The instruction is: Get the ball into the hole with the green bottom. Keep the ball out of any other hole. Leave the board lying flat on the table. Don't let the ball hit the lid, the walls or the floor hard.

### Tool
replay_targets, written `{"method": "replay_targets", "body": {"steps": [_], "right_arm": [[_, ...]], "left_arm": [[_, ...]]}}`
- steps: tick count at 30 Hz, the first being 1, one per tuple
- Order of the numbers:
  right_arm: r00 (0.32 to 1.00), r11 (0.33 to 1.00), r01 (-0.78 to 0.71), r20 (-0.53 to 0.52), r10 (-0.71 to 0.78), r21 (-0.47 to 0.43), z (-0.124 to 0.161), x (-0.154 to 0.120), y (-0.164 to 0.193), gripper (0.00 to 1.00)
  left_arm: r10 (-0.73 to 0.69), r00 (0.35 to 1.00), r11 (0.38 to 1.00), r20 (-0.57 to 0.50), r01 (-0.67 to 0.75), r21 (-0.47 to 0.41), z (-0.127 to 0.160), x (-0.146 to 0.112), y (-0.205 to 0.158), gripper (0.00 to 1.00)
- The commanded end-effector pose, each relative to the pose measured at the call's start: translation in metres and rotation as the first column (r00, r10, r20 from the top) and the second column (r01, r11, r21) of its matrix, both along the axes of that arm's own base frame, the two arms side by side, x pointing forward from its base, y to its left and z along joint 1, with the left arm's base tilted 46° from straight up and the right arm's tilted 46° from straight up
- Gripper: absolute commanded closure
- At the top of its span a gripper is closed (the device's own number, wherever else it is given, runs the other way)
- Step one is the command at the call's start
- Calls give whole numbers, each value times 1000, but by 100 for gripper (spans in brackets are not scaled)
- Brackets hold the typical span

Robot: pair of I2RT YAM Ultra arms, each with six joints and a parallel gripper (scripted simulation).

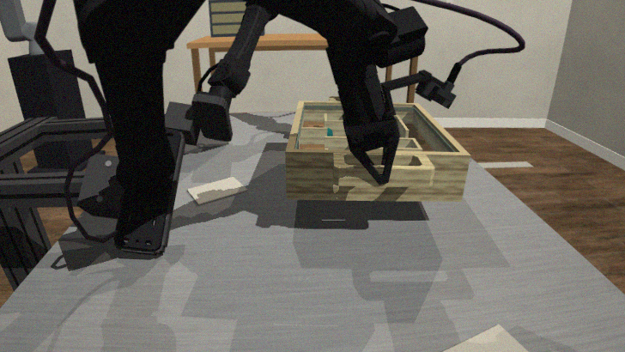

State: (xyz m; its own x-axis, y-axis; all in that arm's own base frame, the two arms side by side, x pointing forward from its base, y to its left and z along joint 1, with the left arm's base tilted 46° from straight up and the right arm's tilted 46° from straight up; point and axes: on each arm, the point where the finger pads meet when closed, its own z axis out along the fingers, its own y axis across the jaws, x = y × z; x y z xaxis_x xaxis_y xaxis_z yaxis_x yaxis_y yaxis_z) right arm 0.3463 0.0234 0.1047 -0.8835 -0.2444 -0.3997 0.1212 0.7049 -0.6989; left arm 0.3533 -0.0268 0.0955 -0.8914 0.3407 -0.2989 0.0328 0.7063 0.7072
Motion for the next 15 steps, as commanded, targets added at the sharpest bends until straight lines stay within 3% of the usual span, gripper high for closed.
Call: {"method": "replay_targets", "body": {"steps": [1,3,4,11,12,13,14,15], "right_arm": [[993,998,-65,102,63,14,26,12,26,100],[993,998,-61,98,59,13,35,13,27,100],[992,996,-75,107,69,50,32,19,30,100],[992,997,-59,111,53,55,34,21,25,100],[995,996,-64,84,59,61,25,19,24,100],[993,993,-104,67,100,55,9,12,20,100],[994,998,-60,96,56,35,29,17,21,100],[997,999,-42,70,41,21,28,11,18,100]], "left_arm": [[-76,992,997,98,78,-23,31,19,-28,100],[-73,994,996,77,76,-37,25,18,-30,100],[-44,999,999,19,44,25,13,8,-22,100],[-53,998,998,38,52,20,22,14,-28,100],[-36,999,999,21,35,35,19,11,-27,100],[-50,994,998,96,47,31,35,15,-31,100],[-64,994,998,84,65,-6,31,19,-34,100],[-60,995,998,77,62,-25,32,20,-35,100]]}}
